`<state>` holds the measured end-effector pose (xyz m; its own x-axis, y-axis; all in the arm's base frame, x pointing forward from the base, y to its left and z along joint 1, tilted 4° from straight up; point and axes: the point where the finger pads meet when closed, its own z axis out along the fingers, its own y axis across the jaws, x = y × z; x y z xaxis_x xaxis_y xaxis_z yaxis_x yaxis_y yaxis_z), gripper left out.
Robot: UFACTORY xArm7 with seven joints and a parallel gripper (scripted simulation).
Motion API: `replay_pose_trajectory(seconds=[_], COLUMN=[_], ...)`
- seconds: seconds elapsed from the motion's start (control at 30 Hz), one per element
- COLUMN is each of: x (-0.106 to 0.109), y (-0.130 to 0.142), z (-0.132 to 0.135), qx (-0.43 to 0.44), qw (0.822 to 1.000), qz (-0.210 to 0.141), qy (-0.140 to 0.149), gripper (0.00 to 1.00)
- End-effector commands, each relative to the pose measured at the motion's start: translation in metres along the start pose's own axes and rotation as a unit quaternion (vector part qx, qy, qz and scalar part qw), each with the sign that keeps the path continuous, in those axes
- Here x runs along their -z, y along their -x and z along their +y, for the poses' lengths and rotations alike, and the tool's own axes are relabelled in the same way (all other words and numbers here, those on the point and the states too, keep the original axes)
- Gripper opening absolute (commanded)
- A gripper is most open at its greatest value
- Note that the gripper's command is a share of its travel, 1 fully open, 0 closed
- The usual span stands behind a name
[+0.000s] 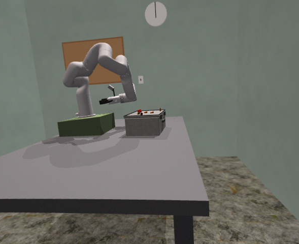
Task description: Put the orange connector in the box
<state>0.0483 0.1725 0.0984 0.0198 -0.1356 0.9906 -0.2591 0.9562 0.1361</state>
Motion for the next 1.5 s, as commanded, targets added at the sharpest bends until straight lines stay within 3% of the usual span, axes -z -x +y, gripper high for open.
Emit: replay_pose_trajectory(seconds=[0.0, 0.63, 0.83, 1.03, 1.1, 1.47], x=[0.0, 0.001, 0.008, 0.029, 0.029, 0.098], y=[0.0, 0.0, 0.001, 0.005, 0.005, 0.013], z=[0.0, 0.0, 0.0, -0.002, -0.002, -0.023], qx=[0.0, 0.0, 0.004, 0.011, 0.011, 0.019], qw=[1.0, 1.0, 1.0, 0.996, 0.996, 0.963], qz=[-0.001, -0.002, -0.018, -0.069, -0.069, -0.227], qy=[0.0, 0.0, 0.013, 0.051, 0.051, 0.141], gripper=[1.0, 1.0, 1.0, 1.0, 1.0, 1.0])
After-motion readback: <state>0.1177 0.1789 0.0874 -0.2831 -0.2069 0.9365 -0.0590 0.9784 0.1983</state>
